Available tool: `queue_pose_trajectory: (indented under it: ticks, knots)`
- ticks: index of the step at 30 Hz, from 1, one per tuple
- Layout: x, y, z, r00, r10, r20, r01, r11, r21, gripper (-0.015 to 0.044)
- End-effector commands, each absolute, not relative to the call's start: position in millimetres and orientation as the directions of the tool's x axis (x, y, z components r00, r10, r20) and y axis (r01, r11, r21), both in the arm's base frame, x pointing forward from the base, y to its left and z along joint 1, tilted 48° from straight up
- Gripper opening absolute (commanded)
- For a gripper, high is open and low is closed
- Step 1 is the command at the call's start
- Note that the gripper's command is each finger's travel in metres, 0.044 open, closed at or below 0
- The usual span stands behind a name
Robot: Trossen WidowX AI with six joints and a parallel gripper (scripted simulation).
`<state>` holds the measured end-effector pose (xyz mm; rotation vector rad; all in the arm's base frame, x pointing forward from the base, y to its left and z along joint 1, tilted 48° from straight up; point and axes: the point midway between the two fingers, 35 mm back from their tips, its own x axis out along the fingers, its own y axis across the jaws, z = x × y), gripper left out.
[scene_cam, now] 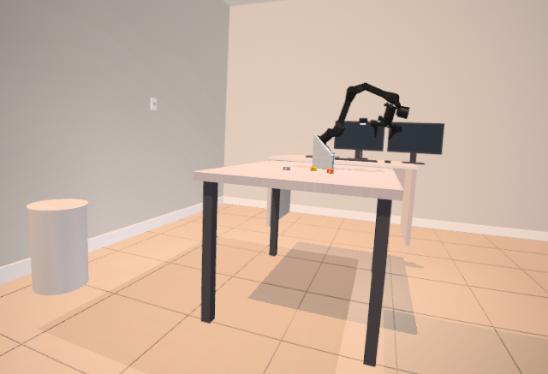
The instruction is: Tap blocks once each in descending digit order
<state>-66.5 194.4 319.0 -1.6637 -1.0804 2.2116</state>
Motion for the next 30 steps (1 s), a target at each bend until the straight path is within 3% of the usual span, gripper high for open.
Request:
queue_pose_trajectory:
  ticks: [1, 8, 14, 22, 30]
  knots:
    - [-65.2, 196.1, 318.0, -0.359, 0.531, -0.768, 0.268, -0.729, -0.630, 0.0400]
    - [0.0, 247.2, 273.7, -0.252, 0.513, -0.820, -0.159, -0.858, -0.488, 0.0400]
    - [77.2, 264.0, 224.8, -0.202, 0.481, -0.853, -0.576, -0.763, -0.294, 0.0400]
    - [172.0, 238.1, 155.4, -0.210, 0.468, -0.858, -0.939, -0.340, 0.045, 0.0400]
    - [239.9, 169.6, 86.8, -0.215, 0.533, -0.818, -0.894, 0.229, 0.384, 0.0400]
